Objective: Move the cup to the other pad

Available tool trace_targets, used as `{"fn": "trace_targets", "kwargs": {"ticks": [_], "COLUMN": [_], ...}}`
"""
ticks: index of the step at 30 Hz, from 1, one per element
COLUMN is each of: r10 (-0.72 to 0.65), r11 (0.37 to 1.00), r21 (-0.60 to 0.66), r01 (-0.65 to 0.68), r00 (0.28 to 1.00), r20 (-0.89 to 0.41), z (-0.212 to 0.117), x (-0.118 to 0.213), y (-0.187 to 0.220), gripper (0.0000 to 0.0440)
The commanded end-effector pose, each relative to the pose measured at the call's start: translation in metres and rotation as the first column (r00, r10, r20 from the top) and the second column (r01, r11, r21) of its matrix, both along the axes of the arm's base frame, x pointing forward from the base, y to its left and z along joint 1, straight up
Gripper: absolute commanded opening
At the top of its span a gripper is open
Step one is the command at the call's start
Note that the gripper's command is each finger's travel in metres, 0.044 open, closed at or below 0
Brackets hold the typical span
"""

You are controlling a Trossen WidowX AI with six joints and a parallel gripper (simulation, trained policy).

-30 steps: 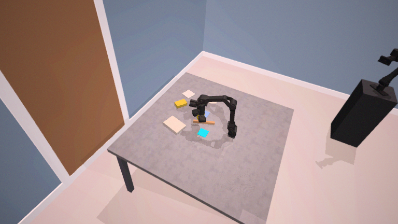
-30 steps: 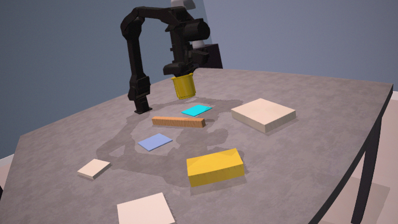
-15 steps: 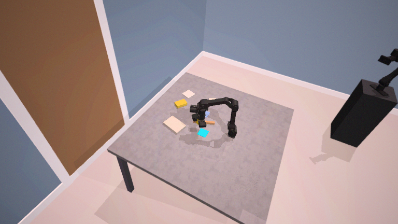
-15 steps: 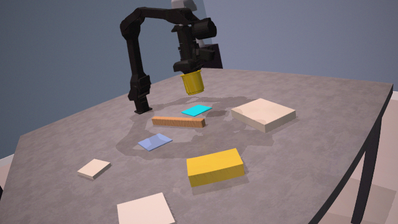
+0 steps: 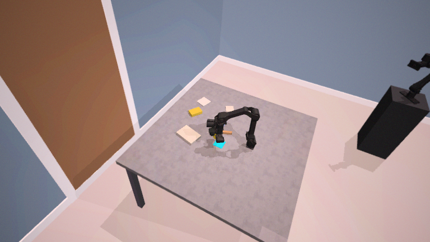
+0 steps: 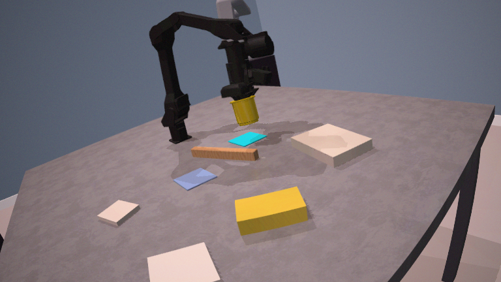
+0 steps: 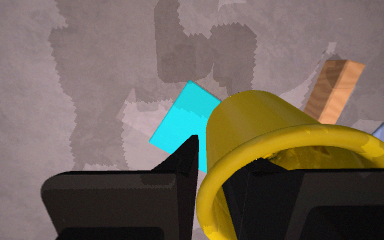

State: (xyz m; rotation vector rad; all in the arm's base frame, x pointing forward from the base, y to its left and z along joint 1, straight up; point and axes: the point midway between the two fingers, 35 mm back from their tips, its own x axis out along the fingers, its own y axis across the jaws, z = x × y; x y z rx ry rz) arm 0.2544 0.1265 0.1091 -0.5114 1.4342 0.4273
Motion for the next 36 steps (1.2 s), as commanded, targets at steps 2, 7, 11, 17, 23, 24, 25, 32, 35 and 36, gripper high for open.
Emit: {"fn": "trace_targets", "kwargs": {"ticks": [2, 7, 11, 17, 23, 24, 25, 32, 35, 36], "r10": [-0.015, -0.030, -0.041, -0.057, -0.072, -0.075, -0.077, -0.099, -0.100, -0.101], "r11": [1.000, 1.000, 0.999, 0.998, 0.997, 0.997, 0.997, 0.992, 0.990, 0.989], "r21": [-0.001, -0.001, -0.004, -0.008, 0.006, 0.009, 0.017, 0.086, 0.108, 0.114], "r01": [0.015, 0.030, 0.041, 0.057, 0.072, 0.075, 0.077, 0.092, 0.089, 0.089], "r00": [1.000, 1.000, 0.999, 0.998, 0.997, 0.997, 0.996, 0.992, 0.990, 0.990], "r20": [0.008, 0.010, 0.008, 0.009, 0.025, 0.028, 0.034, 0.082, 0.098, 0.099], "z": [-0.011, -0.023, -0.033, -0.045, -0.050, -0.051, -0.049, -0.037, -0.032, -0.031], "x": [-0.007, -0.014, -0.020, -0.028, -0.028, -0.027, -0.026, -0.019, -0.019, -0.019], "y": [0.001, 0.002, 0.002, 0.000, -0.001, -0.001, 0.000, 0.005, 0.006, 0.006], "gripper": [0.0000, 0.0000, 0.0001, 0.0019, 0.0053, 0.0059, 0.0069, 0.0167, 0.0170, 0.0173]}}
